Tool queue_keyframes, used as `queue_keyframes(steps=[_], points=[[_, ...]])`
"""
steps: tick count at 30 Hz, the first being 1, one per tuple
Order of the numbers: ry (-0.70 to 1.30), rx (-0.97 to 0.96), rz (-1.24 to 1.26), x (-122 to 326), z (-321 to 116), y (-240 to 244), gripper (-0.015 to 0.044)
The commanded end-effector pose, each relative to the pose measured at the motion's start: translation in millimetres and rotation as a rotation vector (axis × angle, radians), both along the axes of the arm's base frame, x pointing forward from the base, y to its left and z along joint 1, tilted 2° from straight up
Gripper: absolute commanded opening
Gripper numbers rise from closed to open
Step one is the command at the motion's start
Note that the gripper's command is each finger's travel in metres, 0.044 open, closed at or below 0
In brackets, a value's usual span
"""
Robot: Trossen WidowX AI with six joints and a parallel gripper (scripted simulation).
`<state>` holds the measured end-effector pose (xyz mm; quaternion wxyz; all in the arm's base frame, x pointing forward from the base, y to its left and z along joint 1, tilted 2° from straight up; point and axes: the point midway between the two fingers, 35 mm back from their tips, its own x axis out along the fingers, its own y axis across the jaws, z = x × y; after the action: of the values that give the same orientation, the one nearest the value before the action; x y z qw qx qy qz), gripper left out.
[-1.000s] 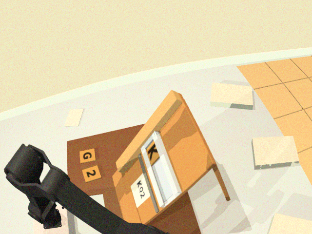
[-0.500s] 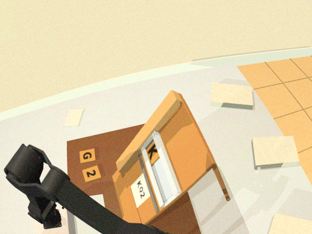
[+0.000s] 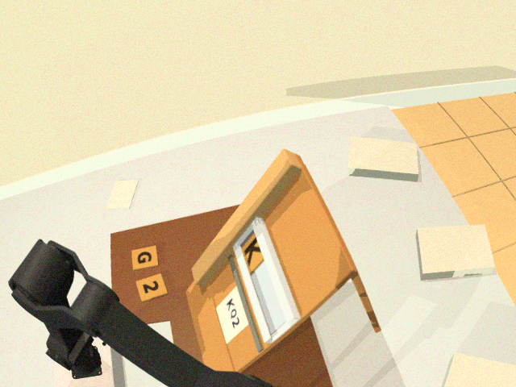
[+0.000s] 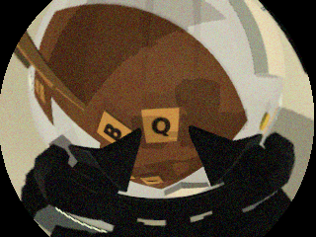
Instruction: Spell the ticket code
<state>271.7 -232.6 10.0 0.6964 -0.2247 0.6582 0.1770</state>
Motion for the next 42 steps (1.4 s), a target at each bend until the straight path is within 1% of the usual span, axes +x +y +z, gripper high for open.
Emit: queue_keyframes(steps=[1, 42], points=[[0.018, 0.011, -0.002, -3.5, -12.3, 2.3, 0.0340], [0.018, 0.012, -0.002, -3.4, -16.0, 2.3, 0.0340]])
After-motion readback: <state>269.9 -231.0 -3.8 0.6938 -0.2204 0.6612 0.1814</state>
